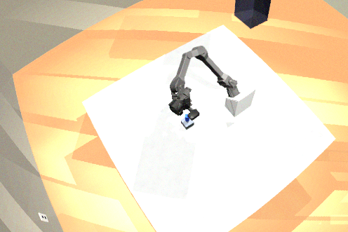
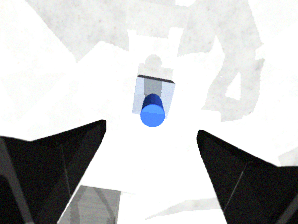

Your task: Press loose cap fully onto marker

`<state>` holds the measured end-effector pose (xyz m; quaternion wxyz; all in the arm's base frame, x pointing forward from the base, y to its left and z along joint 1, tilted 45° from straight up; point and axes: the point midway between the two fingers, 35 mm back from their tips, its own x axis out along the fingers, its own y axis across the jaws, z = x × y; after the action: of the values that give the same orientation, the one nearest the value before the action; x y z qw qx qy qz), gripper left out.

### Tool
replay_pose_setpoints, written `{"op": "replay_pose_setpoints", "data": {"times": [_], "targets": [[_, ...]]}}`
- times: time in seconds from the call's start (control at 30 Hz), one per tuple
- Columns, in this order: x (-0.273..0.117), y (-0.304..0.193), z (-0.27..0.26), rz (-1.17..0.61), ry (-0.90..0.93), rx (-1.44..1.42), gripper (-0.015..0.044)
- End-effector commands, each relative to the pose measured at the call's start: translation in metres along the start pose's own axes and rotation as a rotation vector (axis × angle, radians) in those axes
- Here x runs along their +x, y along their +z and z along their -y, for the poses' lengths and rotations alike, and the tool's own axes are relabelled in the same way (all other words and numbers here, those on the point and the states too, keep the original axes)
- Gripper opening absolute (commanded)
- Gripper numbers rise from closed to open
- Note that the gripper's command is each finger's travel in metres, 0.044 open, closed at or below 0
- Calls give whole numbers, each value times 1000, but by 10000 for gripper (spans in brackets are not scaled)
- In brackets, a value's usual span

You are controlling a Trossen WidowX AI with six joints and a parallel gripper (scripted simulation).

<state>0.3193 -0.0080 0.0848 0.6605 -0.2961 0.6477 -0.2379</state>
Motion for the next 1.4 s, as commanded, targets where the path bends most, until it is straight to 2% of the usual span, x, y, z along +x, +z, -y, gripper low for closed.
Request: {"op": "replay_pose_setpoints", "data": {"times": [0.0,0.4,0.83,1.37], "targets": [[4,-2,1,-4,-1,73,309],[4,-2,1,-4,-1,73,0],[5,-2,1,-4,-1,73,0],[27,-2,1,-4,-2,73,0]]}}
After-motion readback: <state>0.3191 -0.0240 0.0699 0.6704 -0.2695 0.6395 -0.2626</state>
